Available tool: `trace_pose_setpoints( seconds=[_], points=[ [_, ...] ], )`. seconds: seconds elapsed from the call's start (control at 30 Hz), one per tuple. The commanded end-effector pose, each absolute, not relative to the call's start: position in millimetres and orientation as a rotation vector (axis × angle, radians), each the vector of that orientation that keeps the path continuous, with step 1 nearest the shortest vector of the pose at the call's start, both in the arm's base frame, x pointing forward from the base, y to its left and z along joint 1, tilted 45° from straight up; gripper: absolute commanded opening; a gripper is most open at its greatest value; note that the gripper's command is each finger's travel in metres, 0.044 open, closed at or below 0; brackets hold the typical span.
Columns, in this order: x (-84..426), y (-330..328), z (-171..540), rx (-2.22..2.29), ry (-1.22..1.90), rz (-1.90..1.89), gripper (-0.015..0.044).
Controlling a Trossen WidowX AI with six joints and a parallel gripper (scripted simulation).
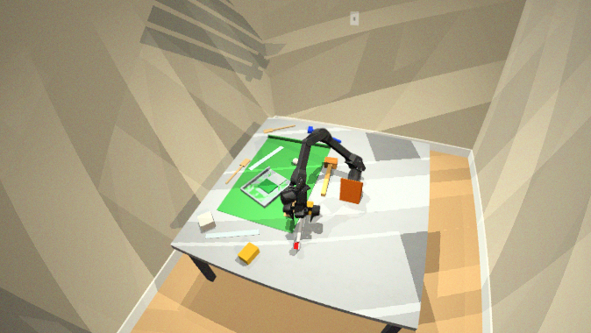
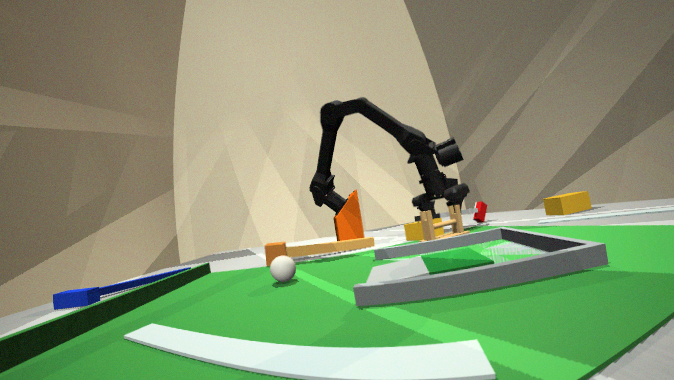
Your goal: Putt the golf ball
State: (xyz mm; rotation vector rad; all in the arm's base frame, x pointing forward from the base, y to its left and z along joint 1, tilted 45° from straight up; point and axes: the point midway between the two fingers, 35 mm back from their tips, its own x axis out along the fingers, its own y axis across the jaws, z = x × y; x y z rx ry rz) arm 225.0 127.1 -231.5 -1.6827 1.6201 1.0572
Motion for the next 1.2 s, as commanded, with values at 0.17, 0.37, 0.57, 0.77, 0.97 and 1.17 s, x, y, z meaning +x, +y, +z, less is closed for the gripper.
trace_pose_setpoints(
  seconds=[0.17,0.37,0.57,0.77,0.97,1.17],
  points=[
    [224.0,124.7,-233.2,-1.683,1.625,1.058,0.0387],
    [224.0,124.7,-233.2,-1.683,1.625,1.058,0.0230],
    [224.0,124.7,-233.2,-1.683,1.625,1.058,0.0072],
    [224.0,124.7,-233.2,-1.683,1.625,1.058,0.0000],
    [225.9,135.0,-224.4,-1.682,1.623,1.059,0.0000],
    [228.0,173.2,-187.6,-1.681,1.621,1.062,0.0000]
  ],
)
